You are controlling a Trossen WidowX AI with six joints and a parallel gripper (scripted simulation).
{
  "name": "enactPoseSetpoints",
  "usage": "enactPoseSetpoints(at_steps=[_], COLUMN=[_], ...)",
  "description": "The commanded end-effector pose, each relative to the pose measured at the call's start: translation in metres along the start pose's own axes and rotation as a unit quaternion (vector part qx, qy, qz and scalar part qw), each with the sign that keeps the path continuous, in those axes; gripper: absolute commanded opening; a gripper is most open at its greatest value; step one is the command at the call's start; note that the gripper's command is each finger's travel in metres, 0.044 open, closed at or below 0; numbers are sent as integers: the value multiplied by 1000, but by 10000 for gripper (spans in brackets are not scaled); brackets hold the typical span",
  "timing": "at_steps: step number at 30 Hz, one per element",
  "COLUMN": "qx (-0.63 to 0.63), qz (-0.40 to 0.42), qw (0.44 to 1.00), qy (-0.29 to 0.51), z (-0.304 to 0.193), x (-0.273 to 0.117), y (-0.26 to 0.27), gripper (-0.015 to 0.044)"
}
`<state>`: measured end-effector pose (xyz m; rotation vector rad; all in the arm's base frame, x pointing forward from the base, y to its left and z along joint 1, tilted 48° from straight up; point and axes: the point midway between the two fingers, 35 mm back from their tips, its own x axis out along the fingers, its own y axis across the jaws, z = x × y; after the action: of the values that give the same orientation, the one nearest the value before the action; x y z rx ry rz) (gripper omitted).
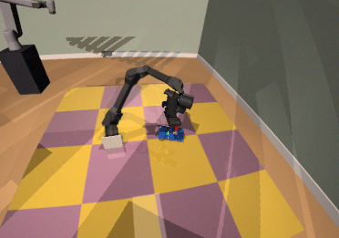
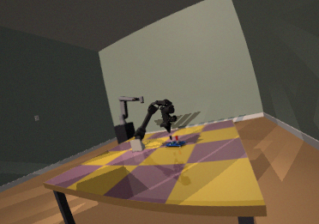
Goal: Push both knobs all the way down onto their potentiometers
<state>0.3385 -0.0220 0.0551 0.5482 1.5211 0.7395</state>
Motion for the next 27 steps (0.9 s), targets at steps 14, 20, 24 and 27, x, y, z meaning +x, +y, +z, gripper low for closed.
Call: enactPoseSetpoints(at_steps=[14,20,24,27], qx=[3,3,3,3], qz=[3,3,3,3], qw=[1000,1000,1000,1000], qy=[0,0,0,0], z=[0,0,0,0], x=[19,19,20,21], y=[1,1,1,1], gripper=[0,0,0,0])
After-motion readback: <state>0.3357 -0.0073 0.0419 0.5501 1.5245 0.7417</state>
